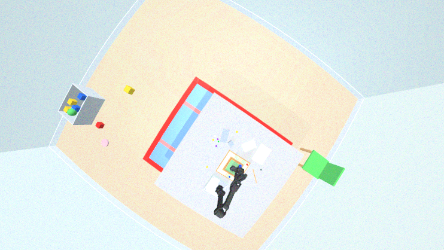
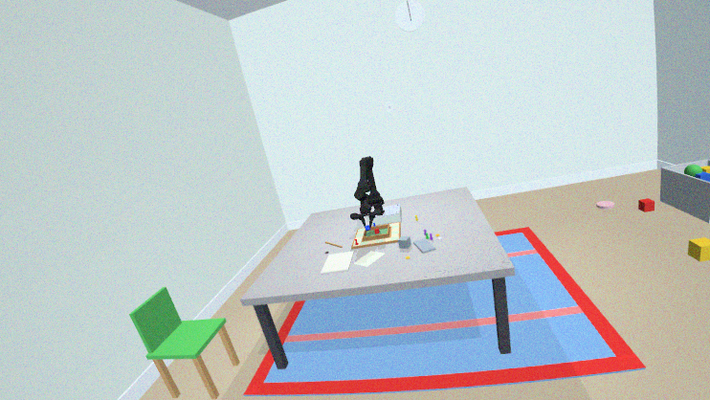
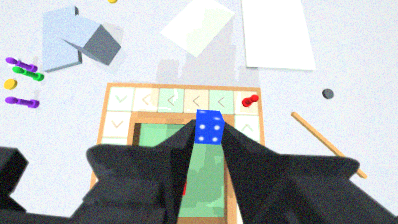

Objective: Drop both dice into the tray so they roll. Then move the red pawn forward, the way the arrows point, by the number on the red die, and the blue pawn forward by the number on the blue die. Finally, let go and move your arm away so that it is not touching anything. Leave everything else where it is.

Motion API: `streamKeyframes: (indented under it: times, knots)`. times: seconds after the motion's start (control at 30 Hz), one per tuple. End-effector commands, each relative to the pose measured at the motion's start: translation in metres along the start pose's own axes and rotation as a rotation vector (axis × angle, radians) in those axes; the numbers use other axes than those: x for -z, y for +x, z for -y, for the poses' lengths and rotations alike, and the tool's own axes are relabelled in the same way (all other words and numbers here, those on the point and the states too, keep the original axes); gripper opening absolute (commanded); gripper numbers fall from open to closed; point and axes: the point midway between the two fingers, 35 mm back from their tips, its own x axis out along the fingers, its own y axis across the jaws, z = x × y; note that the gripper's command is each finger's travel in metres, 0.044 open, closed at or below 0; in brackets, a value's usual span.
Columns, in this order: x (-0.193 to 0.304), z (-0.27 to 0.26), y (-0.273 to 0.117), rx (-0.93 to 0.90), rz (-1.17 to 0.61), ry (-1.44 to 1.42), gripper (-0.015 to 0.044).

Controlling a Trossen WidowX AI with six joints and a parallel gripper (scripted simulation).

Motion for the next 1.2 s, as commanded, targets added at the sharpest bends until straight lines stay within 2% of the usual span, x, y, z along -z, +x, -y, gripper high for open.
streamKeyframes:
  times: [0.0, 0.13, 0.3, 0.6, 1.17]
  knots:
    - [0.001, 0.000, 0.001, -0.005, 0.150, -0.009, 0.0000]
    - [0.001, 0.000, 0.000, -0.002, 0.262, -0.015, 0.0000]
    - [0.001, -0.002, -0.001, -0.002, 0.267, -0.016, 0.0000]
    - [0.015, -0.068, -0.049, -0.007, 0.264, -0.011, 0.0000]
    - [0.015, -0.069, -0.049, -0.013, 0.266, -0.015, 0.0000]
